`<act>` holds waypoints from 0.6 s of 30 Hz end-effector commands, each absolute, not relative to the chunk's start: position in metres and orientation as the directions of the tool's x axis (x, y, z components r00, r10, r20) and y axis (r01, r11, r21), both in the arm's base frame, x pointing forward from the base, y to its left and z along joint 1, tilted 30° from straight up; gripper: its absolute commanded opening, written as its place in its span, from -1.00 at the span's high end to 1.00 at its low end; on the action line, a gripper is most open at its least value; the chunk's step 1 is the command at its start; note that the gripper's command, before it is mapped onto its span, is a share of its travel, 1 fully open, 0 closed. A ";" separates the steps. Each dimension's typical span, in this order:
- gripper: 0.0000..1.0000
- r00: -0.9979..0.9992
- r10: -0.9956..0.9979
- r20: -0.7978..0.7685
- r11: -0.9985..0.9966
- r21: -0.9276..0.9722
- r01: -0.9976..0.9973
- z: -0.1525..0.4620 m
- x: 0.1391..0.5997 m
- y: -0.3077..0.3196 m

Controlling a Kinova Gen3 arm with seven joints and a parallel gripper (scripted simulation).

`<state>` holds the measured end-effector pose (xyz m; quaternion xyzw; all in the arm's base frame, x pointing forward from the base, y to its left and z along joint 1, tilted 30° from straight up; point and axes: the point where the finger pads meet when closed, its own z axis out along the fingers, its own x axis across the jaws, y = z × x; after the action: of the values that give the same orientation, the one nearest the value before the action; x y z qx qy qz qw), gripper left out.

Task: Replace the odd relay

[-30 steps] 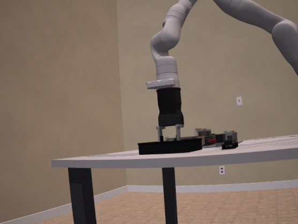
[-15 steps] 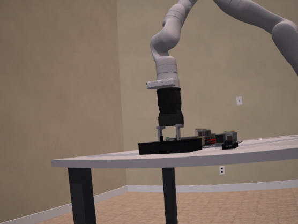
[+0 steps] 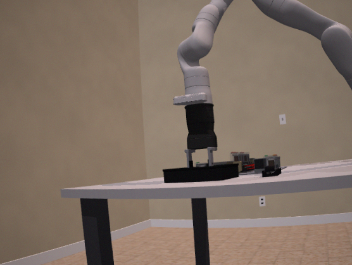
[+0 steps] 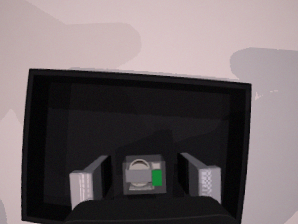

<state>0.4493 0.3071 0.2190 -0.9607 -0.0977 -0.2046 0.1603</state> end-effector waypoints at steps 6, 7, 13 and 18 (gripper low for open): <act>-1.00 0.896 0.121 0.426 -0.930 -0.268 0.253 0.222 0.449 0.306; -1.00 0.896 0.121 0.426 -0.930 -0.268 0.253 0.222 0.449 0.306; -1.00 0.896 0.121 0.426 -0.930 -0.268 0.253 0.223 0.449 0.306; -1.00 0.897 0.122 0.426 -0.929 -0.268 0.254 0.224 0.448 0.306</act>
<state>0.4473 0.3063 0.2223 -0.9607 -0.0980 -0.2042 0.1606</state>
